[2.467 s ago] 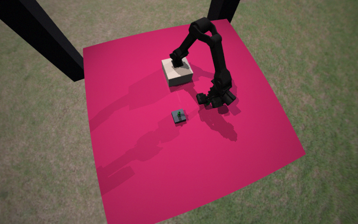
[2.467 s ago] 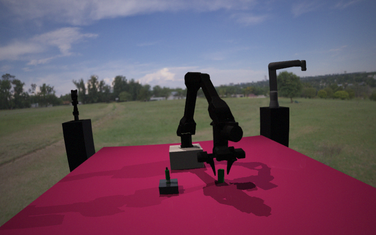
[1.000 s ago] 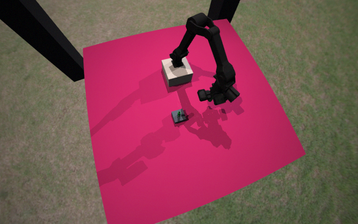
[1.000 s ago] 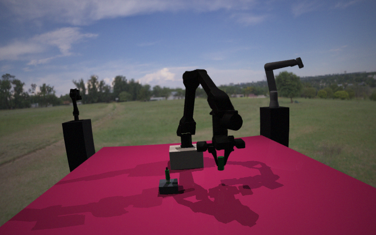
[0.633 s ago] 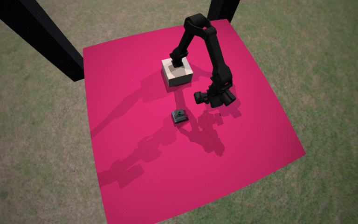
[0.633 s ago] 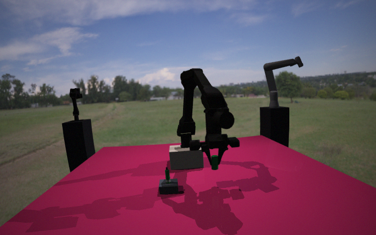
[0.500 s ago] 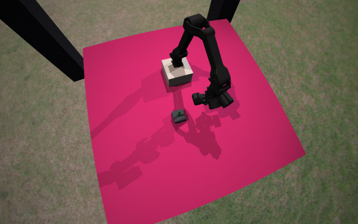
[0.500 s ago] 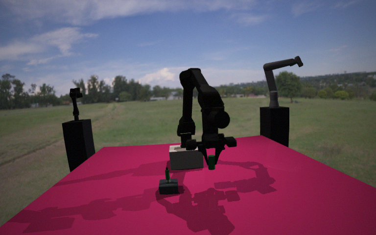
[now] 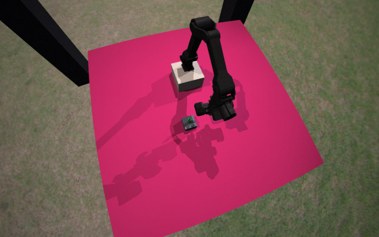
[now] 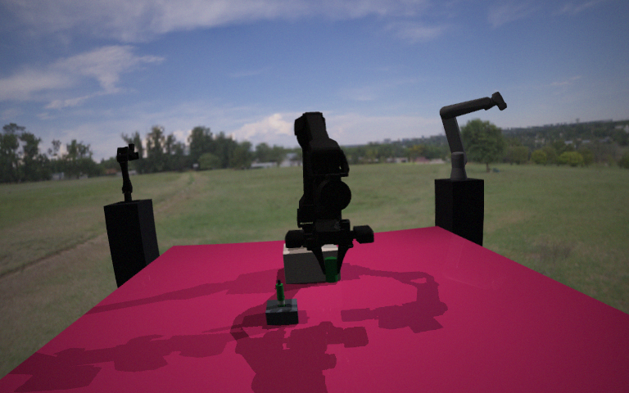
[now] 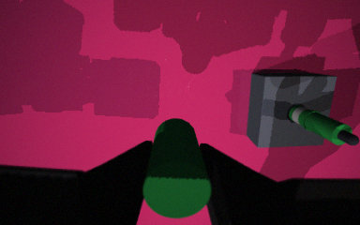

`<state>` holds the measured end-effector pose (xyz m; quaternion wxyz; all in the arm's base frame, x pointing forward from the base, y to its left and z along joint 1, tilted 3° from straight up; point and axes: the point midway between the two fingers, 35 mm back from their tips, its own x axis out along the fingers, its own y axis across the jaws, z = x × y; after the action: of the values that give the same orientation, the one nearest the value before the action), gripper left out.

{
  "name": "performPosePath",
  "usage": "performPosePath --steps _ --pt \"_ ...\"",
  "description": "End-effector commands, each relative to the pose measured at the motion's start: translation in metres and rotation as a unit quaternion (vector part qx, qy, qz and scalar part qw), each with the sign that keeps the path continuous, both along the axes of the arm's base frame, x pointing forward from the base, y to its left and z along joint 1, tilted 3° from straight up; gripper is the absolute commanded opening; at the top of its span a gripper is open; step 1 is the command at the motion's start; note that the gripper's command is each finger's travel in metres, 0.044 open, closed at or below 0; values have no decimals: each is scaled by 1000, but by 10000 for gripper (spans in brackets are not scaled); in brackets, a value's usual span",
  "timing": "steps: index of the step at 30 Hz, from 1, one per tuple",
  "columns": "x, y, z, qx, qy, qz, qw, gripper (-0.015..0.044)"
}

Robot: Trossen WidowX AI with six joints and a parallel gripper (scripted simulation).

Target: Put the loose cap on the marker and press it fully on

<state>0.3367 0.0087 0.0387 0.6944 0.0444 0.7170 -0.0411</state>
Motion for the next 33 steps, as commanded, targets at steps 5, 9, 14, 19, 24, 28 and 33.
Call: performPosePath --steps 5,9,14,19,24,28,33 --pt "4 -32 9 -3 -2 2 1000 0" --pt "4 -47 13 -4 -2 2 1000 0" --pt "3 -67 18 -5 -1 2 1000 0" --pt "1 -86 23 -5 -1 2 1000 0" --pt "-3 -105 28 -6 0 2 1000 0" --pt "-6 -118 31 -7 0 2 1000 0" --pt "-6 -119 29 -7 0 2 1000 0"
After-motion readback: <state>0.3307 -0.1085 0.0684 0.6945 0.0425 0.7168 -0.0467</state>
